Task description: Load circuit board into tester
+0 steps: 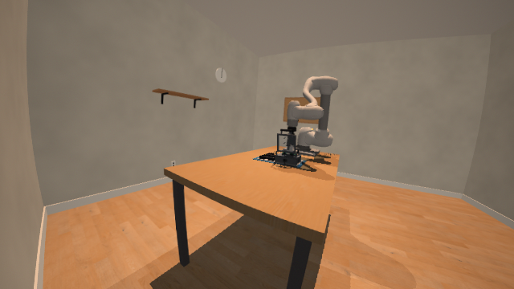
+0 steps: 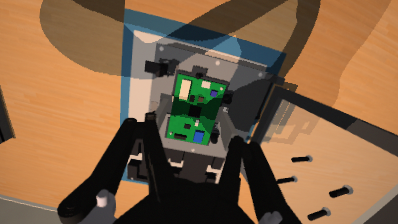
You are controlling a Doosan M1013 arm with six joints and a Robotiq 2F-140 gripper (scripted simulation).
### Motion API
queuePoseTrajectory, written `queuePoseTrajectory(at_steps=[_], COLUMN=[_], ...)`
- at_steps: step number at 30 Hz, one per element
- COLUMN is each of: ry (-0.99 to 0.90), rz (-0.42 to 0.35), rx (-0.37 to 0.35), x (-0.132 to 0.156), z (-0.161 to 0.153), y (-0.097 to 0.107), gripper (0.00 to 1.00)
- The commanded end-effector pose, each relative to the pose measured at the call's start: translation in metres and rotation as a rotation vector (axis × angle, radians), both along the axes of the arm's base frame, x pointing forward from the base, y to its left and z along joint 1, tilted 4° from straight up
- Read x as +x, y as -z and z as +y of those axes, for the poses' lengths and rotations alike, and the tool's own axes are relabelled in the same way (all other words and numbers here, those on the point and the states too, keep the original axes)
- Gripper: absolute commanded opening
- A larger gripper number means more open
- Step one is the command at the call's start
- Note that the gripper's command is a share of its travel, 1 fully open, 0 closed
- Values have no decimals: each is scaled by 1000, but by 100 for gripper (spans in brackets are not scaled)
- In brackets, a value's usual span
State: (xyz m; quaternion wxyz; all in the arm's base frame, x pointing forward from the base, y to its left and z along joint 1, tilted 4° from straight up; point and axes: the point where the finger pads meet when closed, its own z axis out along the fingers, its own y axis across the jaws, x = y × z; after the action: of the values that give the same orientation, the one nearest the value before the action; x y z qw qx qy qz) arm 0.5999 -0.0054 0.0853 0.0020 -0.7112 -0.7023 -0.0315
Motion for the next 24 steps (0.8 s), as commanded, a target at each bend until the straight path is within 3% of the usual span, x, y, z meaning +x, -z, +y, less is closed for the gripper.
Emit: queuePoseTrajectory(at_steps=[1,24], ry=[0,0], rz=[0,0], rx=[0,0], x=[0,0], z=[0,0], y=[0,-3], gripper=[58,58])
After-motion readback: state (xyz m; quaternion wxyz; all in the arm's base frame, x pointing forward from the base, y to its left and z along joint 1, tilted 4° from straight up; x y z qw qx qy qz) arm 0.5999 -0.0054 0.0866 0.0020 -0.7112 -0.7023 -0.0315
